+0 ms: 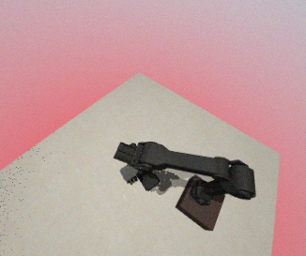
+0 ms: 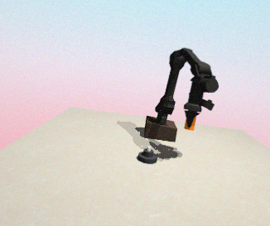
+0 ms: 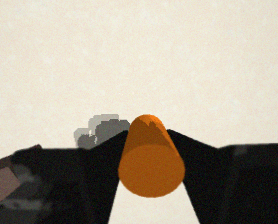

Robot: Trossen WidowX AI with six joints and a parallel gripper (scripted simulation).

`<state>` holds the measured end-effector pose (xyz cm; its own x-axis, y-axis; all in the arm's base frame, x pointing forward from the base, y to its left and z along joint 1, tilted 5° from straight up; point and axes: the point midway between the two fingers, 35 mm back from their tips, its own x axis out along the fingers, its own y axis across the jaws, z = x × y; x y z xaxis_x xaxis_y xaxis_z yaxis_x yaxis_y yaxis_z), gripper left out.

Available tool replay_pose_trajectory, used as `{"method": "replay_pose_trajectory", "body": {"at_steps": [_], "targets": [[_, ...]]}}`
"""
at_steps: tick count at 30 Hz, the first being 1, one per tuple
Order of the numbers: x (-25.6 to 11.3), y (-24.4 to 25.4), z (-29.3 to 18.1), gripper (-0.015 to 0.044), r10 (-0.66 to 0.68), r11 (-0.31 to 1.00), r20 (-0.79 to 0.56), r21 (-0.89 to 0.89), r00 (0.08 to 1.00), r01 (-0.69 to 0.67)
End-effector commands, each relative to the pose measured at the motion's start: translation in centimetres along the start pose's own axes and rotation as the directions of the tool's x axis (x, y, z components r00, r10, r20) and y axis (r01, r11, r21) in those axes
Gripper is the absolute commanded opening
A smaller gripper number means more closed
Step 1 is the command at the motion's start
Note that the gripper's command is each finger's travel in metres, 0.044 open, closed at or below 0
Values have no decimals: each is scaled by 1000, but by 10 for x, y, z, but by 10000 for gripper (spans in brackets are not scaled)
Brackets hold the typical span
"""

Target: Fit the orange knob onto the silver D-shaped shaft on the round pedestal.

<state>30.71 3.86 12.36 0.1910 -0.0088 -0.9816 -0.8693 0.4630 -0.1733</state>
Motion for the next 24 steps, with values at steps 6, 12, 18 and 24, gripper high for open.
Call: {"method": "replay_pose_trajectory", "body": {"at_steps": [6,12,18,24], "targets": [[-20,7,-1,0,-174,985,1,3,985,174],[-34,13,-2,0,-295,955,-1,3,955,295],[-48,20,-3,0,-421,907,-2,3,907,421],[-62,26,-4,0,-541,841,-2,4,841,541]]}}
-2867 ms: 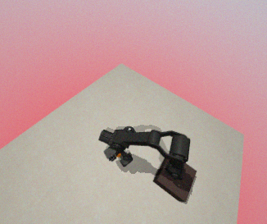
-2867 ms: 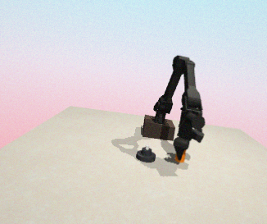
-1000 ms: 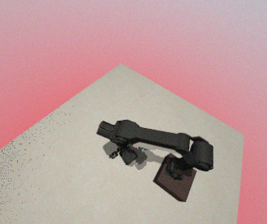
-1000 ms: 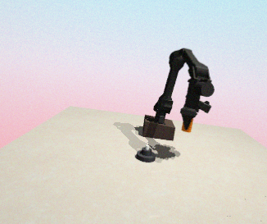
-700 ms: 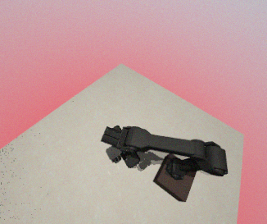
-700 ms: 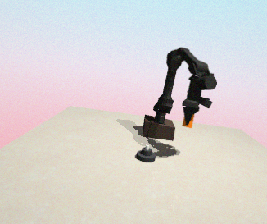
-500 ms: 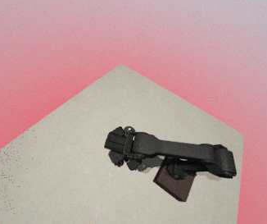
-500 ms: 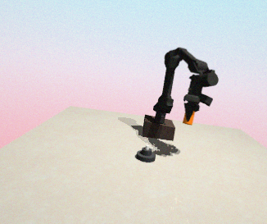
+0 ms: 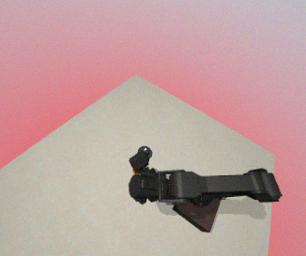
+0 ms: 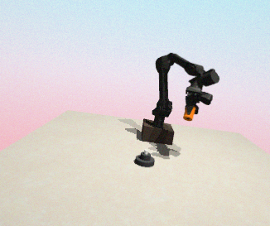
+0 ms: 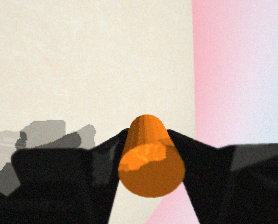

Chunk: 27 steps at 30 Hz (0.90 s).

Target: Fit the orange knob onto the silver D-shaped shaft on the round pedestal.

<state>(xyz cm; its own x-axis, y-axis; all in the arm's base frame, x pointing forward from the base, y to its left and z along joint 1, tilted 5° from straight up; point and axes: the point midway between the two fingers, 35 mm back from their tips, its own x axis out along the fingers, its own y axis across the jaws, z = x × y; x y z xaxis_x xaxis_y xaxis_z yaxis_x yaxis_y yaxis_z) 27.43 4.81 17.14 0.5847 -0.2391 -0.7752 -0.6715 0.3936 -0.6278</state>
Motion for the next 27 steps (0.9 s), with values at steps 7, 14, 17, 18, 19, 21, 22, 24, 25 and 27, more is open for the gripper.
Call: {"method": "replay_pose_trajectory", "body": {"at_steps": [7,14,17,18,19,21,22,24,25,27], "targets": [[-26,-5,-3,0,-218,976,6,19,976,217],[-30,-5,-3,0,-248,969,7,23,969,248],[-30,-4,-3,0,-265,964,7,23,964,264],[-29,-4,-3,0,-276,961,6,23,961,276],[-29,-4,-3,0,-287,958,6,23,958,287],[-29,-3,-3,0,-303,953,6,23,953,303],[-29,-3,-3,0,-310,950,5,23,951,310],[-29,-2,-3,0,-329,944,5,23,944,329],[-29,-2,-3,0,-340,940,5,23,940,340],[-28,-1,-3,0,-360,933,4,23,933,360]]}}
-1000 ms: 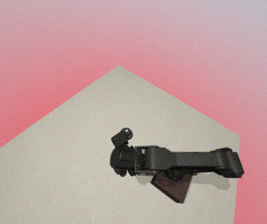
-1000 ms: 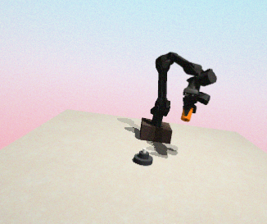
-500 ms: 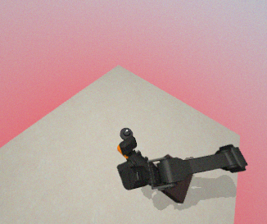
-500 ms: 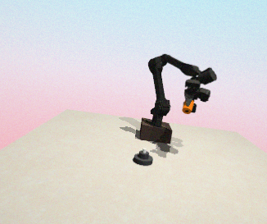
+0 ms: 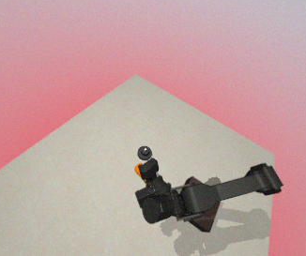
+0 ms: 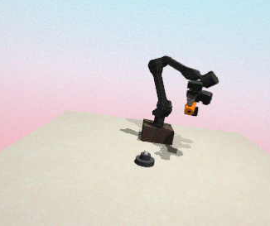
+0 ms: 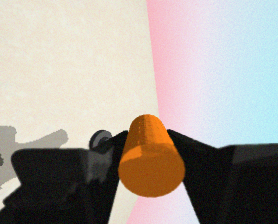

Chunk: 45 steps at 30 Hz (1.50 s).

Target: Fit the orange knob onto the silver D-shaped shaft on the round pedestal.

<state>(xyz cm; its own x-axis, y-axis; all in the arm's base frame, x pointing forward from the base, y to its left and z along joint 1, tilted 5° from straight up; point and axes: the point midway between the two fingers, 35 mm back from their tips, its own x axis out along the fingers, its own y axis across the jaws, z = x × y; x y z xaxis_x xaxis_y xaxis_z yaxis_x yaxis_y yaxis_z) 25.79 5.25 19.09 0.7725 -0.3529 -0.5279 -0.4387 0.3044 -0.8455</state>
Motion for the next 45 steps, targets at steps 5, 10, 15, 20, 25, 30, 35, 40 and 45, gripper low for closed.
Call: {"method": "replay_pose_trajectory", "body": {"at_steps": [5,10,15,20,25,30,35,40,45], "targets": [[0,1,0,0,-8,1000,0,0,1000,8],[0,1,0,0,-8,1000,0,0,1000,8],[0,1,0,0,-8,1000,0,0,1000,8],[0,1,0,0,-8,1000,0,0,1000,8],[0,1,0,0,-8,1000,0,0,1000,8],[0,1,0,0,-8,1000,0,0,1000,8],[1,2,-1,0,-11,1000,2,7,1000,11],[7,7,-1,0,63,998,3,8,998,-63],[15,14,-1,0,200,980,5,8,980,-200]]}}
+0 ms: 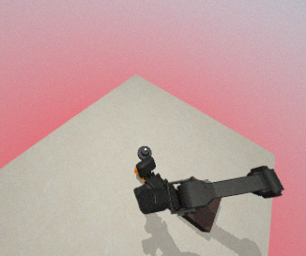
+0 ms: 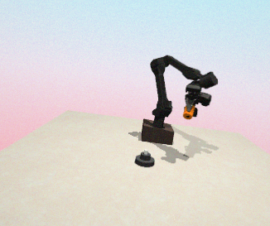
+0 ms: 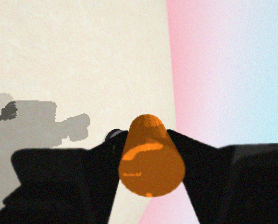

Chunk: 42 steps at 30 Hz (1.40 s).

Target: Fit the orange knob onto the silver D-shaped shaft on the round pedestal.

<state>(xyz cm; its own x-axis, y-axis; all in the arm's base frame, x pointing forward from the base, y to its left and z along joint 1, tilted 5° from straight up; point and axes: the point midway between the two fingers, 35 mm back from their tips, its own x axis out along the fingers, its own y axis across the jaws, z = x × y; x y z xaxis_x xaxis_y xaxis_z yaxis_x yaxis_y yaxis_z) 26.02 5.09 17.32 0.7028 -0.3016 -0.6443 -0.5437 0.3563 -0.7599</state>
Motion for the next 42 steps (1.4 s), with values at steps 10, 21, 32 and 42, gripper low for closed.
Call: {"method": "replay_pose_trajectory", "body": {"at_steps": [10,21,32,42], "targets": [[22,11,1,0,308,951,1,3,951,-308],[41,22,1,0,549,836,1,2,836,-549],[59,32,0,0,724,690,-1,0,690,-724],[89,57,5,0,746,666,1,-1,666,-746]]}}
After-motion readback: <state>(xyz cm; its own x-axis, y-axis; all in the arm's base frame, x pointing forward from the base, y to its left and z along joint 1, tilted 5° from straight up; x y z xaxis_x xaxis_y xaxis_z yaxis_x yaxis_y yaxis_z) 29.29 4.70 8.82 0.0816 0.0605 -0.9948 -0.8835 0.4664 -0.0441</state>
